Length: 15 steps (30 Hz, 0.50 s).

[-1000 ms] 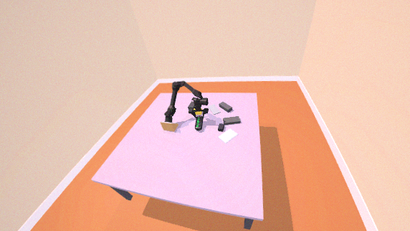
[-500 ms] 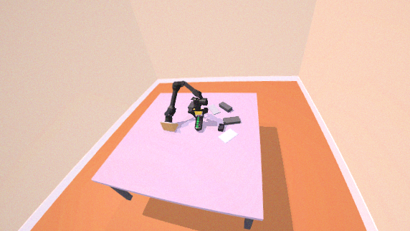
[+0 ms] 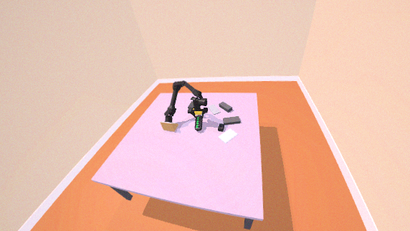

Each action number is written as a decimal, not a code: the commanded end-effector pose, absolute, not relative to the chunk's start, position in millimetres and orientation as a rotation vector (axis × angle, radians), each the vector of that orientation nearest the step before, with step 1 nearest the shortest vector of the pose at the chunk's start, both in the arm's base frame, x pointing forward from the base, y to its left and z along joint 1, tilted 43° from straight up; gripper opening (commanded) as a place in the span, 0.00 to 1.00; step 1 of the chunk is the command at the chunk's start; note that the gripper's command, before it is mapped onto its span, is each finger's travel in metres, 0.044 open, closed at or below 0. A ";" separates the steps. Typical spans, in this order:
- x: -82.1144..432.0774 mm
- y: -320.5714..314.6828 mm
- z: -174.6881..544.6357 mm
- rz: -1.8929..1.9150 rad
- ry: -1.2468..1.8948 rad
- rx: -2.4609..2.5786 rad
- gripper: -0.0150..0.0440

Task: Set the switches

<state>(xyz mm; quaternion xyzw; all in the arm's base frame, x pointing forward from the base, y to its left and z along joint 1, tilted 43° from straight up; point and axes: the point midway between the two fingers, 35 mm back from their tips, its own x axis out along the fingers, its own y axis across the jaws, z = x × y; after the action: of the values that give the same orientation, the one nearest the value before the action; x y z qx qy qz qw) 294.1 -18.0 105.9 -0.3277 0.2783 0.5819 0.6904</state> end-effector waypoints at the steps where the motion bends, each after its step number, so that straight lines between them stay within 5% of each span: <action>1: 296.1 -26.2 107.5 1.290 0.619 -0.738 0.82; 15: 294.9 -36.3 107.4 1.298 0.598 -0.721 0.82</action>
<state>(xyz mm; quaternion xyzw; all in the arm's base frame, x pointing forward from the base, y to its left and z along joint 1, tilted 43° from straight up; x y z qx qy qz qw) 292.8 -29.0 106.6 -0.3189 0.2684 0.5864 0.6946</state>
